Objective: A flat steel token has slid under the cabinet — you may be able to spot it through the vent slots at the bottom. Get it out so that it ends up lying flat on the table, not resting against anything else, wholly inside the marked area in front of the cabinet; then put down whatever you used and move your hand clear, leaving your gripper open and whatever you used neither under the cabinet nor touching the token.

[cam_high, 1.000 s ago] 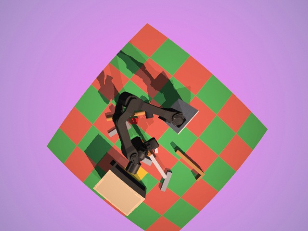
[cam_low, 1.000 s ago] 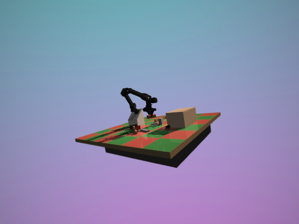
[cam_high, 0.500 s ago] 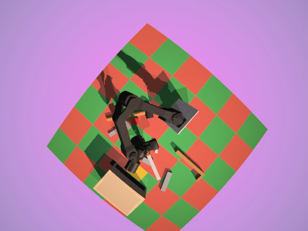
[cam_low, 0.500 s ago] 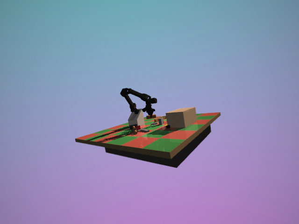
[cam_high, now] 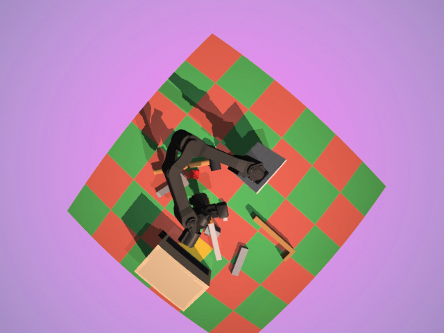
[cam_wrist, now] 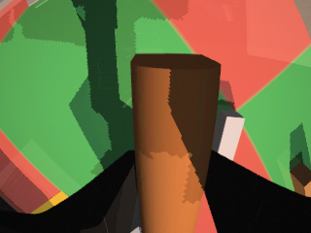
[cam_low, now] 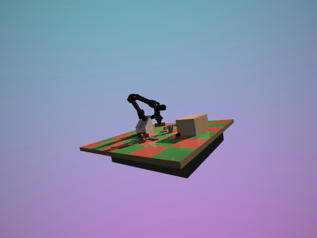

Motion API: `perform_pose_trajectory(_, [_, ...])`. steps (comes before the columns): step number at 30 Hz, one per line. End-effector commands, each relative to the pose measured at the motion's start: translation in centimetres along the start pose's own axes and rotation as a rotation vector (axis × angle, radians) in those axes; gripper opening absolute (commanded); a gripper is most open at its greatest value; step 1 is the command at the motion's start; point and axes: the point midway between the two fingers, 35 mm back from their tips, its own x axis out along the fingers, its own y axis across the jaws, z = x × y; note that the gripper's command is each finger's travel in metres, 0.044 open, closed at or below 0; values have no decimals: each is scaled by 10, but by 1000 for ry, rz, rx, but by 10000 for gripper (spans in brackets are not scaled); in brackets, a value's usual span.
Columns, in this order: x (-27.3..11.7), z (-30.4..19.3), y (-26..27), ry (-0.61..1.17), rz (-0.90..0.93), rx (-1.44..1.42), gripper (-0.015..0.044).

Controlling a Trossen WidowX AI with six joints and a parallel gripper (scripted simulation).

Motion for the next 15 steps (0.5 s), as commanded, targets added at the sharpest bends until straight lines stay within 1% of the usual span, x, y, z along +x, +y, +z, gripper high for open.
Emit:
perform_pose_trajectory(1, [-1,0,1,10,9,60,0])
perform_pose_trajectory(15, [5,8,4,9,15,244,0])
